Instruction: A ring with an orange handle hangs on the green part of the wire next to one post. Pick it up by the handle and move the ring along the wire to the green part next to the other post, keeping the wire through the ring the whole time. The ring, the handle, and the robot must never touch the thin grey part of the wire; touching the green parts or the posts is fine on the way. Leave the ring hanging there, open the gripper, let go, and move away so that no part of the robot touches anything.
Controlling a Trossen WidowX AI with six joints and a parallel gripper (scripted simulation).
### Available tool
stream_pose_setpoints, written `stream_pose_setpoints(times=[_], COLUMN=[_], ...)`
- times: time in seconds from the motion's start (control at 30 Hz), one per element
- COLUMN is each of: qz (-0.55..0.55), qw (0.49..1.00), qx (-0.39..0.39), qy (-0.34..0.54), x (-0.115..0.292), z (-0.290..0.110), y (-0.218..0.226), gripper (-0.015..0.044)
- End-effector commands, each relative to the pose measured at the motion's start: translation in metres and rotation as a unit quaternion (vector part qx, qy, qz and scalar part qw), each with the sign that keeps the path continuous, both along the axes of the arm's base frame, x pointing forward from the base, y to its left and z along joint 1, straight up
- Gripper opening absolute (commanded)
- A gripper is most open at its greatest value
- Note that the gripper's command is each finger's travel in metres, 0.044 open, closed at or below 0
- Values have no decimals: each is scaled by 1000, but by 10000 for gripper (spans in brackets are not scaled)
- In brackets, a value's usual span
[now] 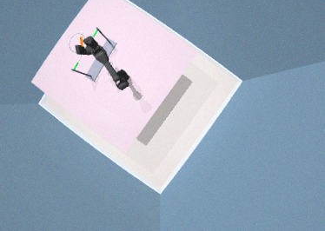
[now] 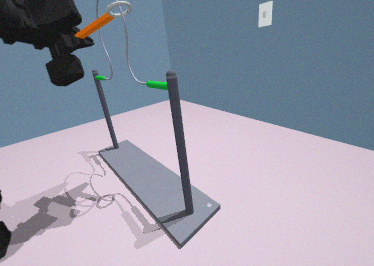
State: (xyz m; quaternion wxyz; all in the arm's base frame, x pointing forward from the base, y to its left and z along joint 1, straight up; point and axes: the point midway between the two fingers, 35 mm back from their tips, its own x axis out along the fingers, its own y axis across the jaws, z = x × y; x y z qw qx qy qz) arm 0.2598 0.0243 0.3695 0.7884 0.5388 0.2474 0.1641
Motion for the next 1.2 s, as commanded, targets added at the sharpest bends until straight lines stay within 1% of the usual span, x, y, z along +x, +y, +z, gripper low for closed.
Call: stream_pose_setpoints(times=[0.0, 0.57, 1.17], qz=[-1, -7, -15], qw=[999, 988, 959], qx=[-34, -156, -282], qy=[2, -3, -9], x=[2, 2, 3], z=[-4, -11, -18], y=[-1, -5, -12], gripper=[-150, -150, -150])
